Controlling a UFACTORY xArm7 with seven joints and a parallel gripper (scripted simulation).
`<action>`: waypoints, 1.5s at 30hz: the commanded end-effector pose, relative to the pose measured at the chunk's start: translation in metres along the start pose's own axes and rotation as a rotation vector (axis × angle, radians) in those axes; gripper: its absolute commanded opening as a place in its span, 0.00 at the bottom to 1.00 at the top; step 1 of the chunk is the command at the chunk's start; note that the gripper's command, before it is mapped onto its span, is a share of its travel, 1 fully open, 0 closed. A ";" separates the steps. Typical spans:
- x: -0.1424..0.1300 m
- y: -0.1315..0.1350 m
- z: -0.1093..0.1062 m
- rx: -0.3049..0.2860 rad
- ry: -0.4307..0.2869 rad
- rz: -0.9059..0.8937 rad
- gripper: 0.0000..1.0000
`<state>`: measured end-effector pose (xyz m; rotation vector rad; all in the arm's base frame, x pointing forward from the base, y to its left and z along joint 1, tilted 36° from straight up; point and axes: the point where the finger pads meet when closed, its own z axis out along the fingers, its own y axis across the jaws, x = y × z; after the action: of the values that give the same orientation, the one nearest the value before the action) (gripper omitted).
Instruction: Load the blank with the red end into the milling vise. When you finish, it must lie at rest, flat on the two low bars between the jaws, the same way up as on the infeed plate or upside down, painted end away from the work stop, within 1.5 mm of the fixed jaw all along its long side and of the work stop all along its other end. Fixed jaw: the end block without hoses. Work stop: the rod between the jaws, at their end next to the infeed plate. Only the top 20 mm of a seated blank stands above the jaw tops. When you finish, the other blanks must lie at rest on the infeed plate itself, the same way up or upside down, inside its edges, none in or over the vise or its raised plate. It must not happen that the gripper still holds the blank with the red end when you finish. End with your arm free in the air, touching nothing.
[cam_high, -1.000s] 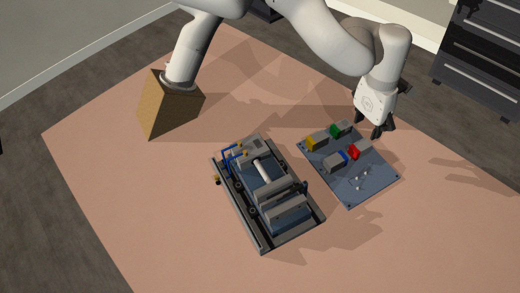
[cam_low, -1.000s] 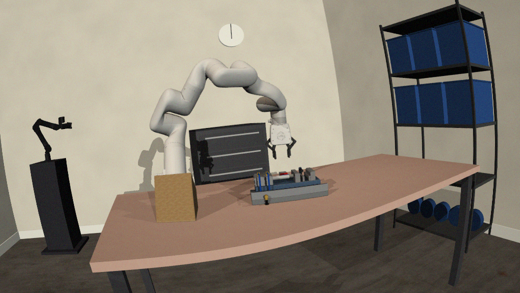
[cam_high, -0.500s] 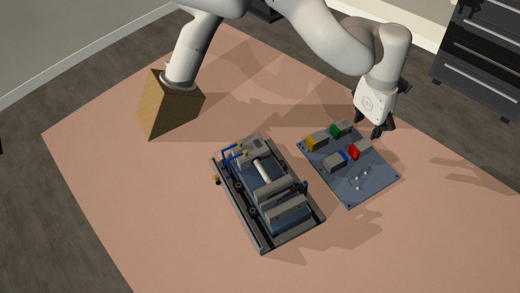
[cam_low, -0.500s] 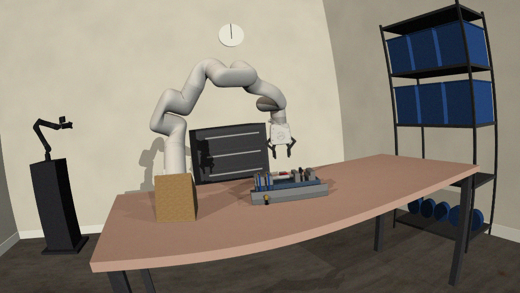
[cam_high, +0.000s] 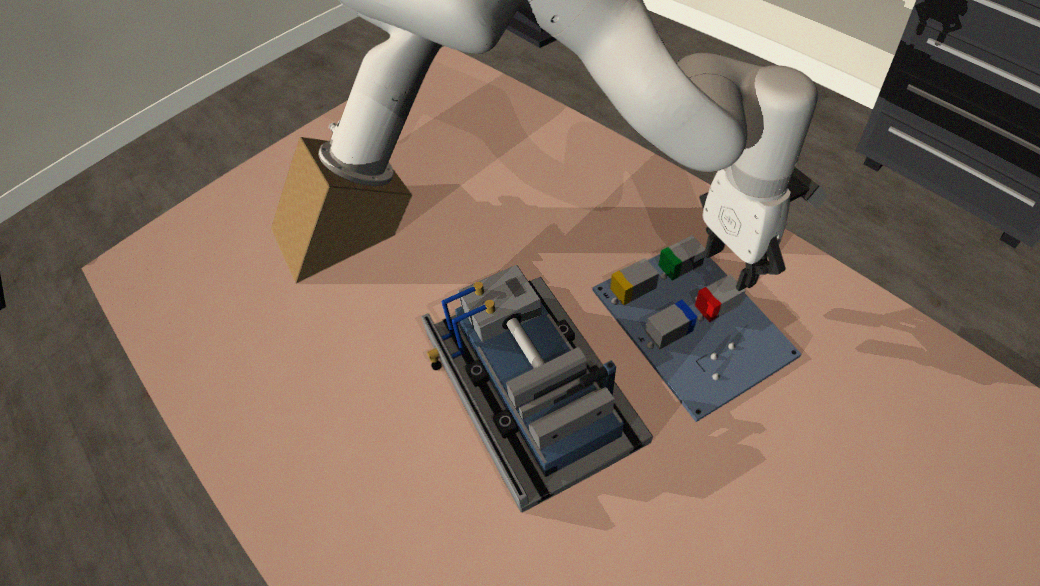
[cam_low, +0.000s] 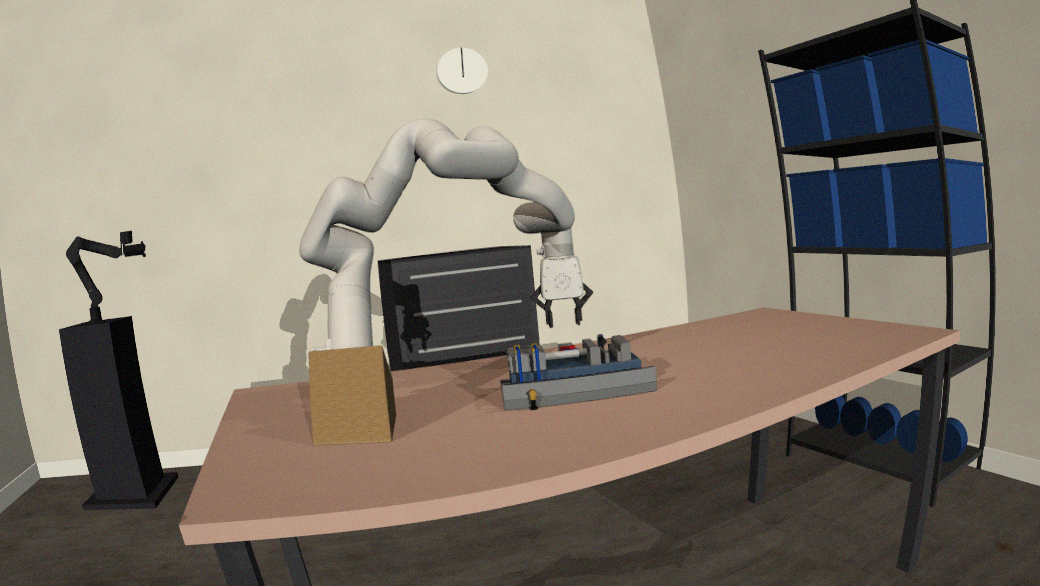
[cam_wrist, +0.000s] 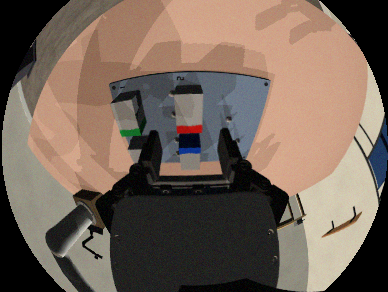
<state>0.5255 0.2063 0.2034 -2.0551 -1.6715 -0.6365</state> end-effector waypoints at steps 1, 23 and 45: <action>0.001 0.002 0.004 -0.005 0.002 0.001 0.68; 0.001 0.002 0.049 -0.005 0.002 0.001 0.68; 0.001 0.002 0.052 -0.005 0.002 0.000 0.68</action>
<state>0.5307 0.2383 0.1584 -2.0557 -1.6710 -0.6376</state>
